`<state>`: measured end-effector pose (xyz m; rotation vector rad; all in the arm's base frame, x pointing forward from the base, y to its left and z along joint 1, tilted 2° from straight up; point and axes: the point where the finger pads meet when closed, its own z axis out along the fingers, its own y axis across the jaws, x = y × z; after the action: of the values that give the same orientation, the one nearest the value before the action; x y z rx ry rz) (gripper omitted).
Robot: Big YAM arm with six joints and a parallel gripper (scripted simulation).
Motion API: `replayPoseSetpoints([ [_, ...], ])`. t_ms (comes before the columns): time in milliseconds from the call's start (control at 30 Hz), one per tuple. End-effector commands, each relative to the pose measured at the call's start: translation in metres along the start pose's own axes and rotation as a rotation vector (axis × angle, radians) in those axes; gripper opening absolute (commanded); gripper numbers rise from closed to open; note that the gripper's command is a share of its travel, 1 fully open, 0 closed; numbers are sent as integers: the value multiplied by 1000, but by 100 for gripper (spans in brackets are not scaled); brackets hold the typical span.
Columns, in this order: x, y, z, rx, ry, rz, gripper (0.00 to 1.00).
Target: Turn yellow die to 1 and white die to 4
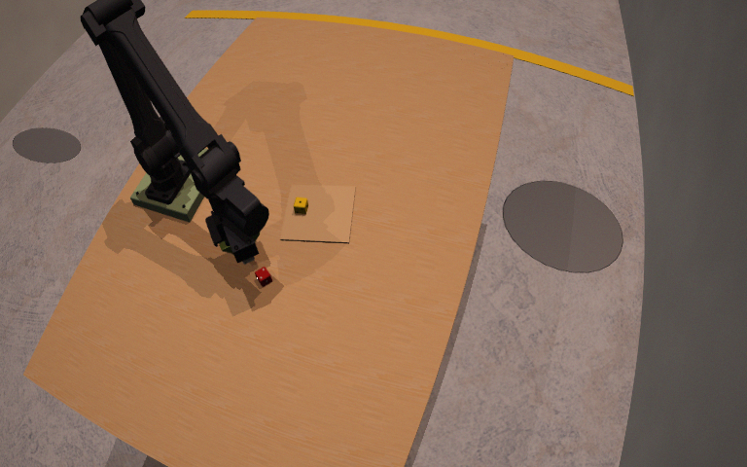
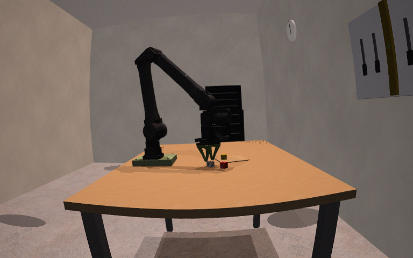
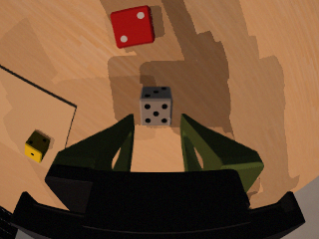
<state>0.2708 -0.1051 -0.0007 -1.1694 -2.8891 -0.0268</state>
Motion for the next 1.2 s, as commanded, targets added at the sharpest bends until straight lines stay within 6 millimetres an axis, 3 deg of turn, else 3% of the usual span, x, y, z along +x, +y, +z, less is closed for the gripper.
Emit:
replayPoseSetpoints([
  [0,-6,-3,2,-7,-11,2,39],
  [367,-6,-3,20,-6,-11,6,39],
  [1167,-11,-1,18,-12,-25,7,39],
])
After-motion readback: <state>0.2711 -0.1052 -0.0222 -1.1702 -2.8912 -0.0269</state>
